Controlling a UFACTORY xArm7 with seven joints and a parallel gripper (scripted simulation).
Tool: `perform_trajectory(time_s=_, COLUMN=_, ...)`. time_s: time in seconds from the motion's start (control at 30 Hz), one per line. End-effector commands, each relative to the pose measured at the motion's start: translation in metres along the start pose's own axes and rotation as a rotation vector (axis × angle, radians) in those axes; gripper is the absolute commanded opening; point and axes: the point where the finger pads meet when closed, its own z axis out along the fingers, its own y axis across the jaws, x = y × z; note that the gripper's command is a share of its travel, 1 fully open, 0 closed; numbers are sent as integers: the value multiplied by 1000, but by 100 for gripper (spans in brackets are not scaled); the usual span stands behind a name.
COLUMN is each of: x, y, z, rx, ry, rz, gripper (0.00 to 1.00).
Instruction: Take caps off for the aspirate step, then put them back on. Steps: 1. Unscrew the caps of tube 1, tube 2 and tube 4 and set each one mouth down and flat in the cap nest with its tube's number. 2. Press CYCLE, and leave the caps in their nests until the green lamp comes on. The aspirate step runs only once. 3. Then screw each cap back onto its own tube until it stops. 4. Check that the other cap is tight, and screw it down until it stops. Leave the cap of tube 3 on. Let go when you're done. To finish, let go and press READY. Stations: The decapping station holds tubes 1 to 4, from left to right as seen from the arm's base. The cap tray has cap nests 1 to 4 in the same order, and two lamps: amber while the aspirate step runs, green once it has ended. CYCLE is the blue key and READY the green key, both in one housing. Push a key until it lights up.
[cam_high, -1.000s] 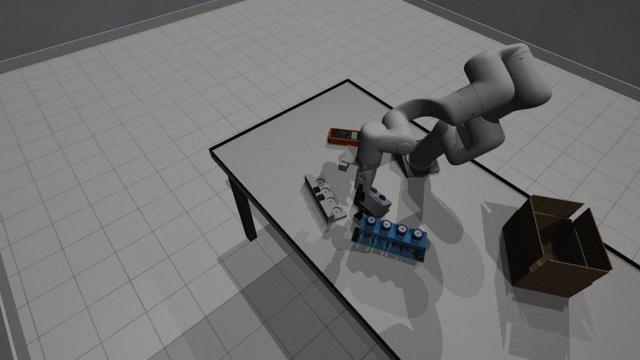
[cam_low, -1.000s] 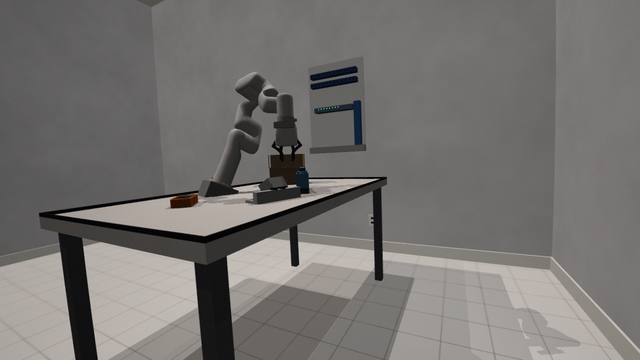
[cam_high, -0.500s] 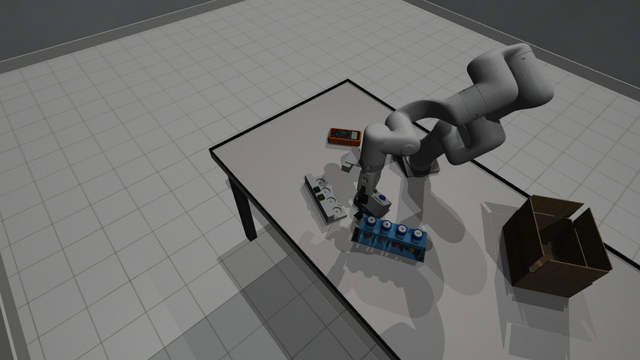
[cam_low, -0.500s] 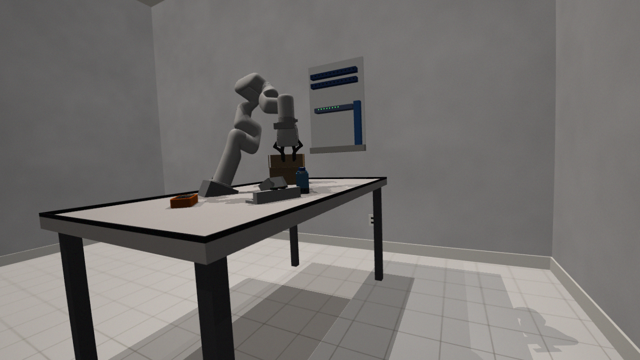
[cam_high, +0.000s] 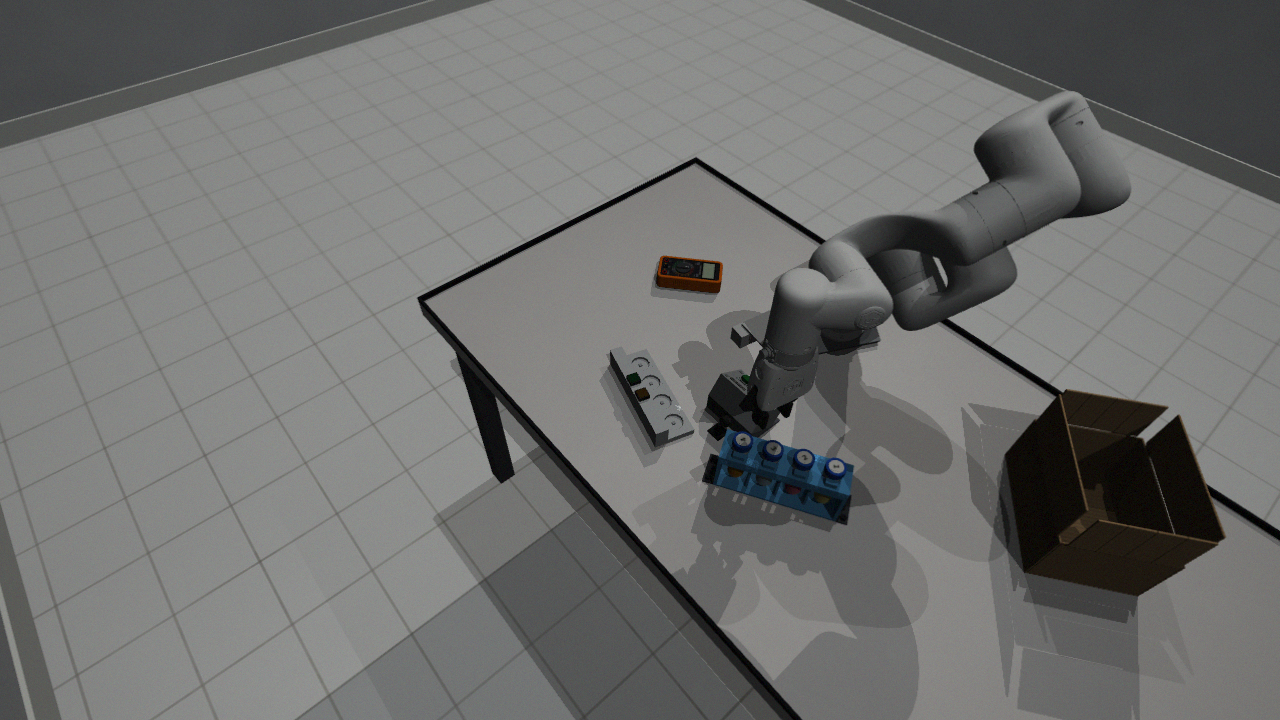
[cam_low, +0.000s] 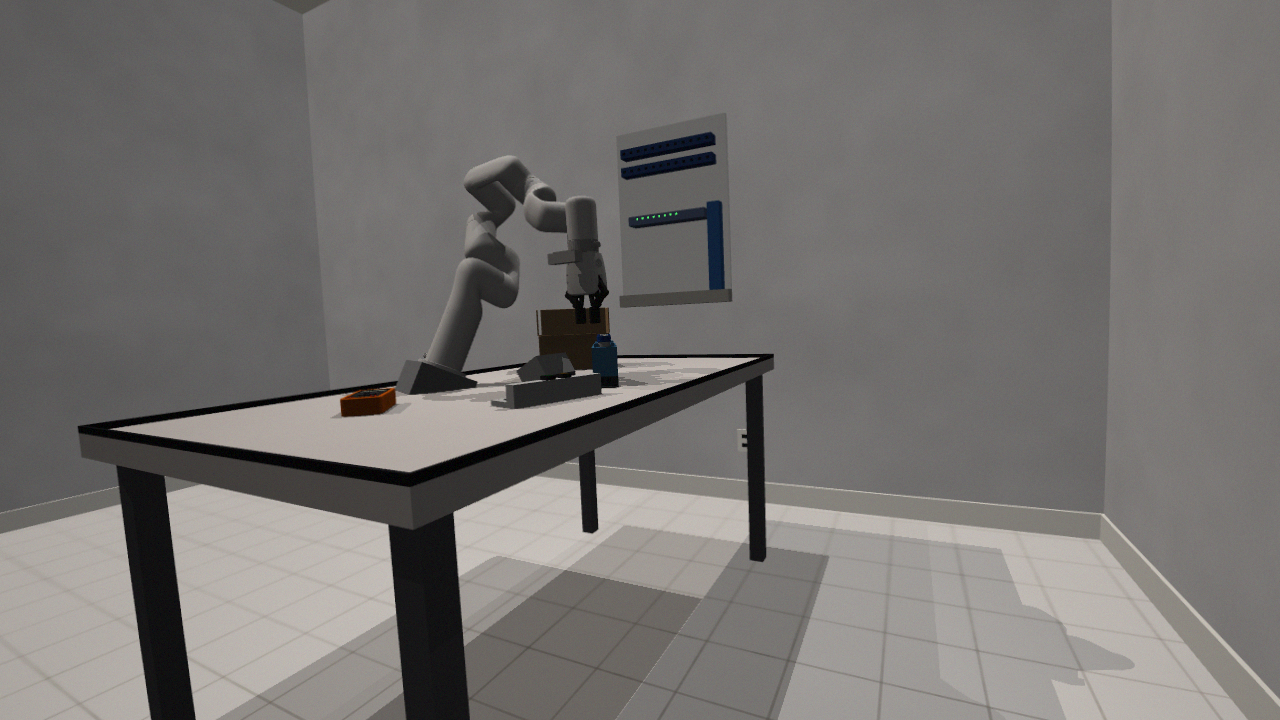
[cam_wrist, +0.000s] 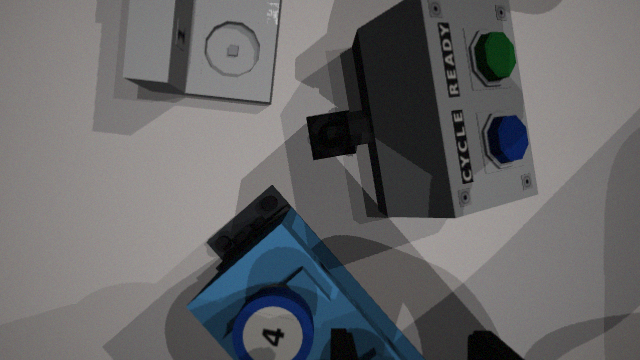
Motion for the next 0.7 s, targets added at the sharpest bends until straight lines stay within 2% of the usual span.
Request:
perform_trajectory(time_s=0.0, x=-32, y=14, z=-2, rx=5, ry=22, rz=51, gripper=46)
perform_trajectory(time_s=0.07, x=-32, y=14, z=-2, rx=5, ry=22, rz=51, gripper=46)
perform_trajectory(time_s=0.47, x=-117, y=54, z=0, rx=5, ry=22, rz=51, gripper=46)
perform_trajectory(time_s=0.67, x=-117, y=54, z=0, rx=5, ry=22, rz=51, gripper=46)
